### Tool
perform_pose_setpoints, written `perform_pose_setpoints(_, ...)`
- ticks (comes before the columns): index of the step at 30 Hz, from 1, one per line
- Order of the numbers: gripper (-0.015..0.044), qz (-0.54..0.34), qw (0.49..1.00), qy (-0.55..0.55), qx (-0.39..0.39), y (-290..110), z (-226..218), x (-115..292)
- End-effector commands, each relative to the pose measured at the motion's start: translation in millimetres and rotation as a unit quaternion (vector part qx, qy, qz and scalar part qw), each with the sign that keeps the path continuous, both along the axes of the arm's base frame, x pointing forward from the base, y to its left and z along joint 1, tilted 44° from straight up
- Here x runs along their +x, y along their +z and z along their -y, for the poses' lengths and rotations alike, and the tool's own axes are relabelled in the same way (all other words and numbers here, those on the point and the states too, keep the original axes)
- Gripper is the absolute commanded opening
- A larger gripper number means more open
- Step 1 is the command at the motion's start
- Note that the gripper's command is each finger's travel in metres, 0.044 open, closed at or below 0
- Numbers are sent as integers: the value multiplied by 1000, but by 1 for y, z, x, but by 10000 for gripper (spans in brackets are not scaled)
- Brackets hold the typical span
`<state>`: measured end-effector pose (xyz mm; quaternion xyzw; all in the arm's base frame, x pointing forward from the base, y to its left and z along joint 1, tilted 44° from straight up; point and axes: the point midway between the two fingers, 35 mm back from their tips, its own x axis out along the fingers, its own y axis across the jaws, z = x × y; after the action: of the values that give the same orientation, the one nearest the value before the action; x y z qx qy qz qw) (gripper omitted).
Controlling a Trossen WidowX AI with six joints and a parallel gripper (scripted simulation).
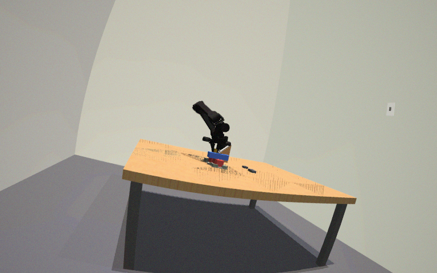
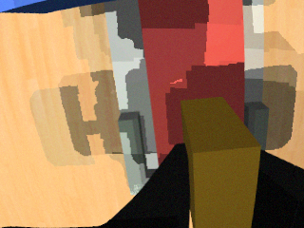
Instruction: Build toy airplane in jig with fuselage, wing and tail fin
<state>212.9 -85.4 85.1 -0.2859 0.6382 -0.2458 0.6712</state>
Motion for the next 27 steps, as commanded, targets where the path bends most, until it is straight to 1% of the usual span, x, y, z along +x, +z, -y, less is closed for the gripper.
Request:
perform_pose_setpoints(1,31,0,1000,0,0,0,0,0)
perform_pose_setpoints(2,5,0,1000,0,0,0,0,0)
perform_pose_setpoints(6,0,0,1000,0,0,0,0,0)
perform_pose_setpoints(16,260,0,1000,0,0,0,0,0)
perform_pose_setpoints(22,260,0,1000,0,1,1,-2,0)
perform_pose_setpoints(24,260,-1,1000,1,4,12,-14,2)
perform_pose_setpoints(27,260,-2,1000,1,5,40,-43,0)
